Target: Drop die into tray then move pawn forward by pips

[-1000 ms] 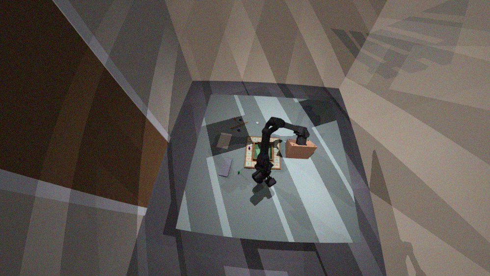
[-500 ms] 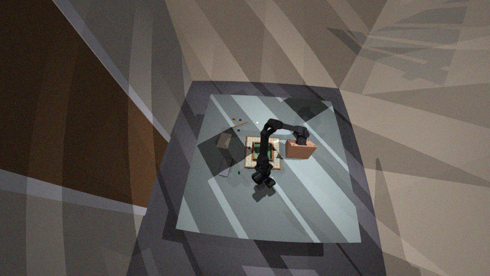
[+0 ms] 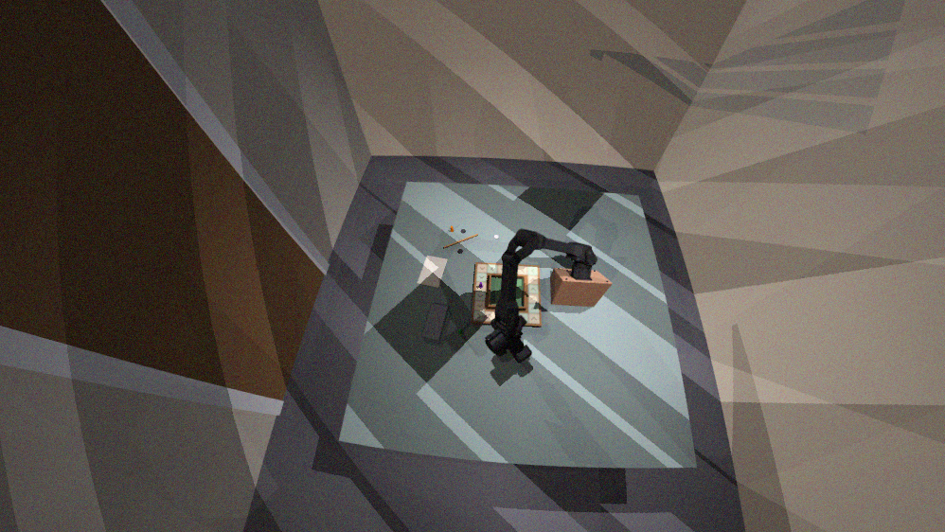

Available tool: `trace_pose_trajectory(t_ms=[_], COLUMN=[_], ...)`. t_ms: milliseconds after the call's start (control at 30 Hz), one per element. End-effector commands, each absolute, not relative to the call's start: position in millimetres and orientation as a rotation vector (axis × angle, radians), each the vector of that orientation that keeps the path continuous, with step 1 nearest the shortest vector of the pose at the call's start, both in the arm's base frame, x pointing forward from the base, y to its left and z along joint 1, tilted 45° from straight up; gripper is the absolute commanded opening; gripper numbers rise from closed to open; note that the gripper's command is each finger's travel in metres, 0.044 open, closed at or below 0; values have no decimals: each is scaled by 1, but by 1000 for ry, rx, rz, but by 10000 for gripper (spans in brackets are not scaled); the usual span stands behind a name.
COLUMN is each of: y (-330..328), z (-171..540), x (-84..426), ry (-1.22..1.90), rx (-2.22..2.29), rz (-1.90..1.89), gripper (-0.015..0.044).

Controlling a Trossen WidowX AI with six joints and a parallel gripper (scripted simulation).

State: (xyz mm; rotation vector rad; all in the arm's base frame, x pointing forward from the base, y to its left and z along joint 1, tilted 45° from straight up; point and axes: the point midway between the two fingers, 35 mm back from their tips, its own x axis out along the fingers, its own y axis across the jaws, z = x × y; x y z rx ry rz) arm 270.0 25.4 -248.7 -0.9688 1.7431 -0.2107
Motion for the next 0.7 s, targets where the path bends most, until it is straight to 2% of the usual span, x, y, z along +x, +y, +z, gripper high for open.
trace_pose_trajectory(t_ms=[0,400,667], y=[29,108,110], z=[-245,-166,-159], x=[272,277,278], ry=[1741,1741,1745], rx=[-973,-969,-978], rz=[-208,-202,-189], gripper=[0,0,0])
